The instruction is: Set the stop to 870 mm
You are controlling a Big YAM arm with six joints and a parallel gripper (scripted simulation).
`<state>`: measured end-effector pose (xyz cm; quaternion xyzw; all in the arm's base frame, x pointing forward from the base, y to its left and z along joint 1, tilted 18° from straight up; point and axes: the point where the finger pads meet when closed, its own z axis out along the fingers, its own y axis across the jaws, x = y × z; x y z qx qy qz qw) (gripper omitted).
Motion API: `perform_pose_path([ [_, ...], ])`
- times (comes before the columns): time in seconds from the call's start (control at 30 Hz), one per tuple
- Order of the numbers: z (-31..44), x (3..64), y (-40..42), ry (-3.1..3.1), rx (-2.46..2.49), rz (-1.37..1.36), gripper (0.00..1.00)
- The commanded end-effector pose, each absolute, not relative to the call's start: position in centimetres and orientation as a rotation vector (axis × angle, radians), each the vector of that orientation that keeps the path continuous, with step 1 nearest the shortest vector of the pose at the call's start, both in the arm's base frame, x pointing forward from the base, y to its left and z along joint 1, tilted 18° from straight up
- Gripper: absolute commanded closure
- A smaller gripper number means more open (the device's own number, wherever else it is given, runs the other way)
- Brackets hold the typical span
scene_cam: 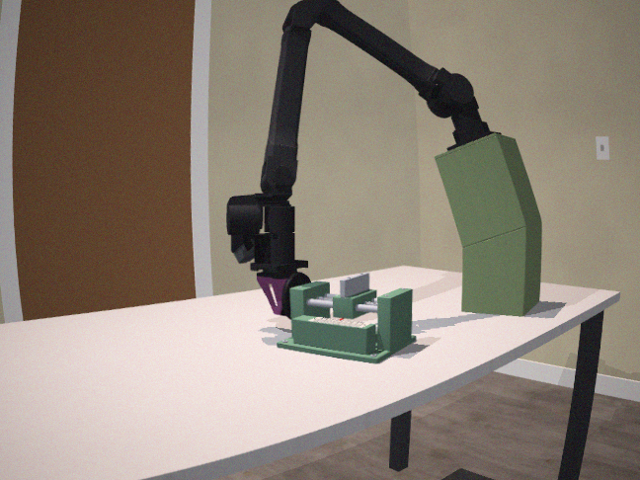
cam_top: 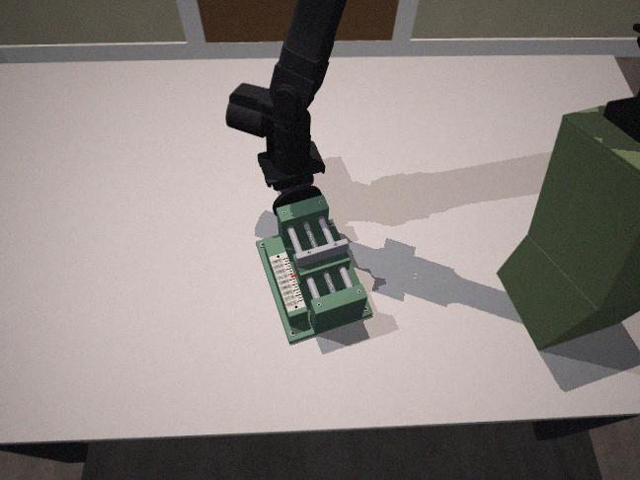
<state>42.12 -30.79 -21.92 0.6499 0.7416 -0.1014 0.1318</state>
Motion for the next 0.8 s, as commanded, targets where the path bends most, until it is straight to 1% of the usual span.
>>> perform_pose_path([
  [0.0, -23.1, 39.1, -31.4, 2.176, 1.925, -0.338, 0.94],
  [0.1, -23.0, 39.0, -31.5, 2.172, 1.922, -0.337, 0.94],
  [0.2, -21.1, 39.7, -32.0, 2.146, 1.907, -0.328, 0.94],
  [0.3, -22.2, 38.9, -31.6, 2.165, 1.918, -0.334, 0.94],
  [0.4, -21.3, 39.2, -31.9, 2.153, 1.911, -0.33, 0.94],
  [0.53, -21.8, 38.8, -31.6, 2.164, 1.918, -0.334, 0.94],
  [0.77, -20.0, 39.0, -31.9, 2.143, 1.905, -0.327, 0.94],
])
